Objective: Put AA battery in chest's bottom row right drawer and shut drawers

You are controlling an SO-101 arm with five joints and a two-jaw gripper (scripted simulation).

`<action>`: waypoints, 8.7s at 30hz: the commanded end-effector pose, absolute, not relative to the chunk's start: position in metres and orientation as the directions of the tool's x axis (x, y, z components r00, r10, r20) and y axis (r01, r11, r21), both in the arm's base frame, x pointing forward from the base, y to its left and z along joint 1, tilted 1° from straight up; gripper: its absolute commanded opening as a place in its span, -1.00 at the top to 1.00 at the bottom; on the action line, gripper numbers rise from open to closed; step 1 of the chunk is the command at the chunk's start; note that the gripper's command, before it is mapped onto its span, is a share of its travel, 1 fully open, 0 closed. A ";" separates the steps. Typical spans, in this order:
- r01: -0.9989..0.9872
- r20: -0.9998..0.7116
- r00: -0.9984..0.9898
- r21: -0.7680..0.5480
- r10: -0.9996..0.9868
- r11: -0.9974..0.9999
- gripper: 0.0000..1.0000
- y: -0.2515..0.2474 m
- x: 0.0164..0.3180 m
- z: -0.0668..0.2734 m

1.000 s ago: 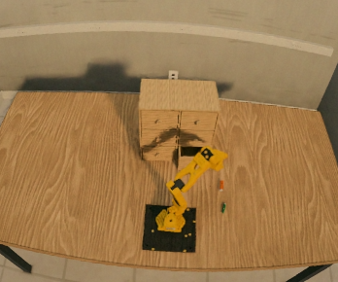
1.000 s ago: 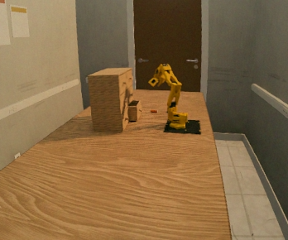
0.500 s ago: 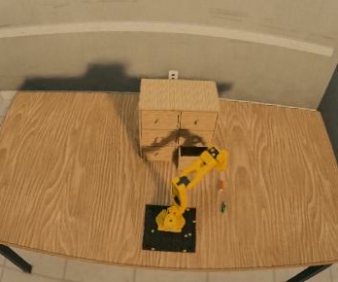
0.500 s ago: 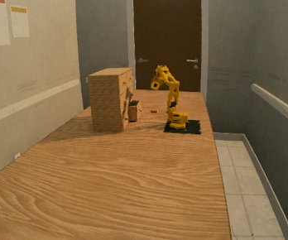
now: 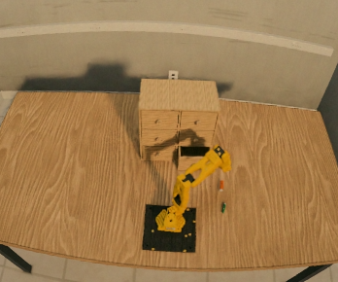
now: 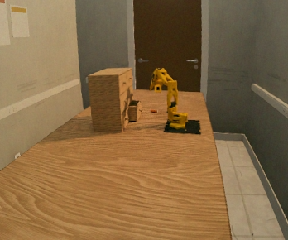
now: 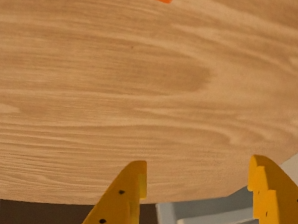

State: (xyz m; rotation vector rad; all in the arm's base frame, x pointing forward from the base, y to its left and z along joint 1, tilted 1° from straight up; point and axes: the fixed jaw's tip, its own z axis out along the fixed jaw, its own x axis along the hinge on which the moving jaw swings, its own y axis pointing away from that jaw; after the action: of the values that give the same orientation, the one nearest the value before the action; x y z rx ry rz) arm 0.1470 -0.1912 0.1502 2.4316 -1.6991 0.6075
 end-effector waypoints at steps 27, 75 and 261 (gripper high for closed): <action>-0.375 0.161 0.920 0.091 -0.358 -0.923 0.57 -0.209 0.160 0.094; -0.070 0.066 0.996 0.071 -0.066 -0.995 0.57 -0.210 0.163 0.070; -0.069 0.012 0.998 0.013 -0.069 -0.998 0.81 -0.209 0.161 0.004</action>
State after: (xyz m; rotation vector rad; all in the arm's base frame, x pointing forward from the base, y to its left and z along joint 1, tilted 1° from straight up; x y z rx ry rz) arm 0.1631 -0.2098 0.0080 3.1191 -0.1087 0.0305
